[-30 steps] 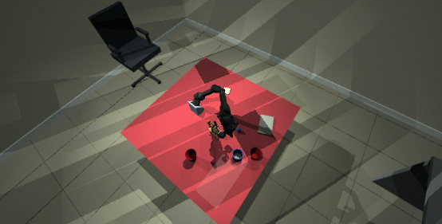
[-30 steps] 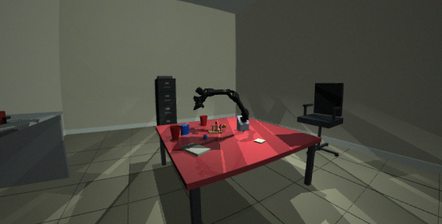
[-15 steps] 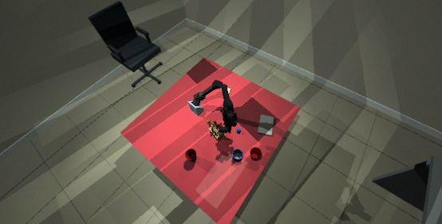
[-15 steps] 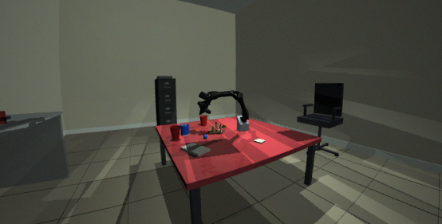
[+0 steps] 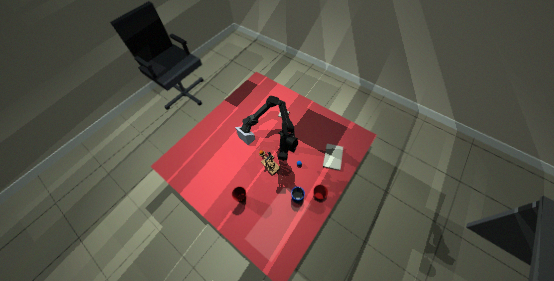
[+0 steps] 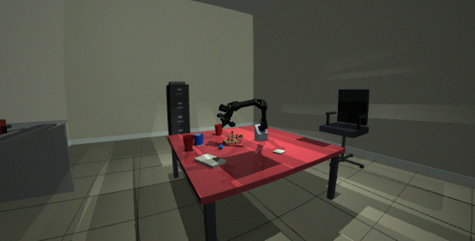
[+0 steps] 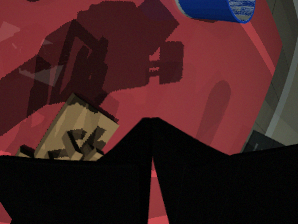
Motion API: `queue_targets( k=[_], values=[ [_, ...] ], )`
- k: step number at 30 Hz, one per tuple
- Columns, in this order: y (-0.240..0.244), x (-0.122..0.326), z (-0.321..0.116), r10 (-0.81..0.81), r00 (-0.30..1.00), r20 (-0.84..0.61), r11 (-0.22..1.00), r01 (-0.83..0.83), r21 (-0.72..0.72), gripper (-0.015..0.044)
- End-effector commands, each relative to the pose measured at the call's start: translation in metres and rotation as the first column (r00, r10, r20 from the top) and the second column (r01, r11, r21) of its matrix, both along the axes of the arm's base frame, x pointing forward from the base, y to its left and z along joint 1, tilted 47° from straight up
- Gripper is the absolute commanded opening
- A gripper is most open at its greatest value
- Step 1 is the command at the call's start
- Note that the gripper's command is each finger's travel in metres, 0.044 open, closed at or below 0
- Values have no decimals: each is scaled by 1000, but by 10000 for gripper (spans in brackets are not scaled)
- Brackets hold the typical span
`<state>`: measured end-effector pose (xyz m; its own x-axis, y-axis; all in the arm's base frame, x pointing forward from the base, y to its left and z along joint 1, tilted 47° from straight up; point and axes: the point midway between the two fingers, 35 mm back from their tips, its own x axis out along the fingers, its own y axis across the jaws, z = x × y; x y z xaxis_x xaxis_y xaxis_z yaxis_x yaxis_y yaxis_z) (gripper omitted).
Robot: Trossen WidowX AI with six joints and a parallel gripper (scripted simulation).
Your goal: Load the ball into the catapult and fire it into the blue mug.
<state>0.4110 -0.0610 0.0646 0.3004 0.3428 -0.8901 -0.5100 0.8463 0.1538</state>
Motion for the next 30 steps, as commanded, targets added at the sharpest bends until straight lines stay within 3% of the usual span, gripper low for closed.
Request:
queue_targets(
  k=[1,15,30],
  values=[
    [10,-17,-3,95,995,-23,994,-96,-55,0],
    [34,-88,-7,442,885,-146,857,-465,-221,0],
    [51,-169,-11,744,587,-319,529,-809,-256,0]
  ],
)
